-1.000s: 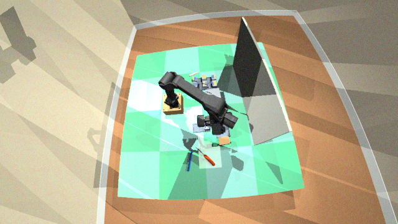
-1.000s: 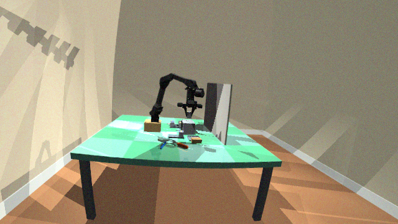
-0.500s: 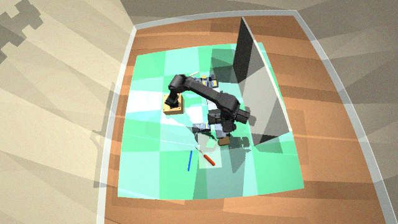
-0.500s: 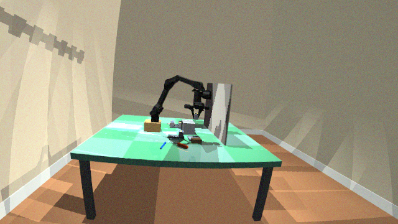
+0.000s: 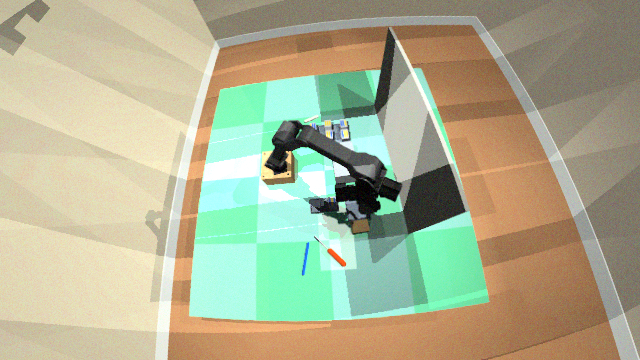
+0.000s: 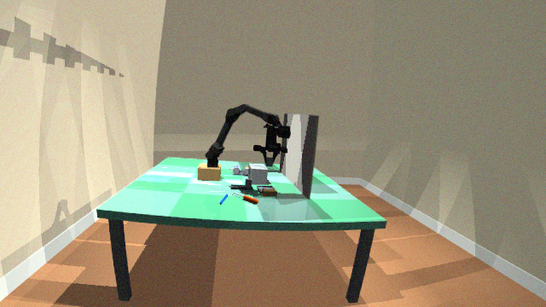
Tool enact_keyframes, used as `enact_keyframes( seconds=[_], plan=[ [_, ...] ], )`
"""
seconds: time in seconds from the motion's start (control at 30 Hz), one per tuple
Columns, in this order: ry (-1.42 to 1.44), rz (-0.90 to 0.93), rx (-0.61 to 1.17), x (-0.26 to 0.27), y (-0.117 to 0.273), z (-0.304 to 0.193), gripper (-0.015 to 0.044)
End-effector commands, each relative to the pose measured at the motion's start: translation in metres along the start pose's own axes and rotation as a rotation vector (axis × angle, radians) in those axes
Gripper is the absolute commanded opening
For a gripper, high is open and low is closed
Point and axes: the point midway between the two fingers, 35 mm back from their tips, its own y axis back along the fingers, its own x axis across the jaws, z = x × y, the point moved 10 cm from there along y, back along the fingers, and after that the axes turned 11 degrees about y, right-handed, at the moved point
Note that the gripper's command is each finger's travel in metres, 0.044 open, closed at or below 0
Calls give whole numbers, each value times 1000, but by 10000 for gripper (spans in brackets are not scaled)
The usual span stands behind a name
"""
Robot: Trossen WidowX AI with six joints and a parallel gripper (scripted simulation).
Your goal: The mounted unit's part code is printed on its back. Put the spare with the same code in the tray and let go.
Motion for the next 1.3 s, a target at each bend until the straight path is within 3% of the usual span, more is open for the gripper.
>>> enact_keyframes(
  seconds=[0.0, 1.27],
  plan=[
    [-6, 1, 1, 1, -4, 0, 0],
    [-6, 2, 1, 4, -42, 3, 0]
  ],
)
